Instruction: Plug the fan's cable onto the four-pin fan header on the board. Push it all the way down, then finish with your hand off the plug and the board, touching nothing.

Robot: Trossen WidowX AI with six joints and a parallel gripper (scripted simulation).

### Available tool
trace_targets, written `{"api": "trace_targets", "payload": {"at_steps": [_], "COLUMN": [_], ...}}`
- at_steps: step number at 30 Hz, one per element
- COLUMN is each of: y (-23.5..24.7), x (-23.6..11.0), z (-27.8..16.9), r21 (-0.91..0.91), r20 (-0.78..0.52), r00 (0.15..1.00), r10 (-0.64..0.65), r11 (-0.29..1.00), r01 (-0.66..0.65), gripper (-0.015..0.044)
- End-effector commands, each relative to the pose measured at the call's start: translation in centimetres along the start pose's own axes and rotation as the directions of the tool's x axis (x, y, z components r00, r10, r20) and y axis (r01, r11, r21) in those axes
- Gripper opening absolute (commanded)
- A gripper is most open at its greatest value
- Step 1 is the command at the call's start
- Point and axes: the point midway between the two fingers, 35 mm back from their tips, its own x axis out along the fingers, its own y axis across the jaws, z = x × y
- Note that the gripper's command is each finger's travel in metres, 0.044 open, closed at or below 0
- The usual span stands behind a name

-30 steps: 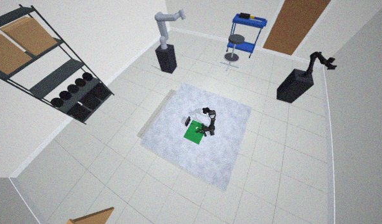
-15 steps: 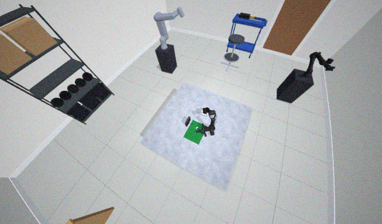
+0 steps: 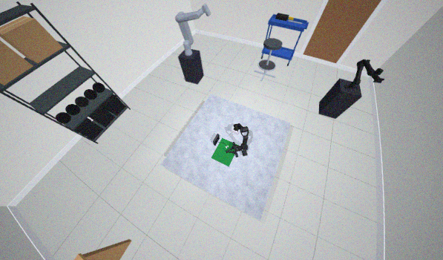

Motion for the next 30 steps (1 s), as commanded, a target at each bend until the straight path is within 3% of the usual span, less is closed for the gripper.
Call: {"api": "trace_targets", "payload": {"at_steps": [1, 21, 30], "y": [0.0, 0.0, 0.3], "x": [0.0, 0.0, -1.9], "z": [0.0, 0.0, 0.0], "r21": [0.0, 0.0, -0.002], "r20": [0.0, -0.001, -0.027], "r00": [1.0, 1.0, 1.0], "r10": [0.0, 0.0, 0.011], "r11": [1.0, 1.0, 1.0], "r01": [0.0, 0.0, -0.011], "gripper": [0.014, 0.014, 0.014]}}
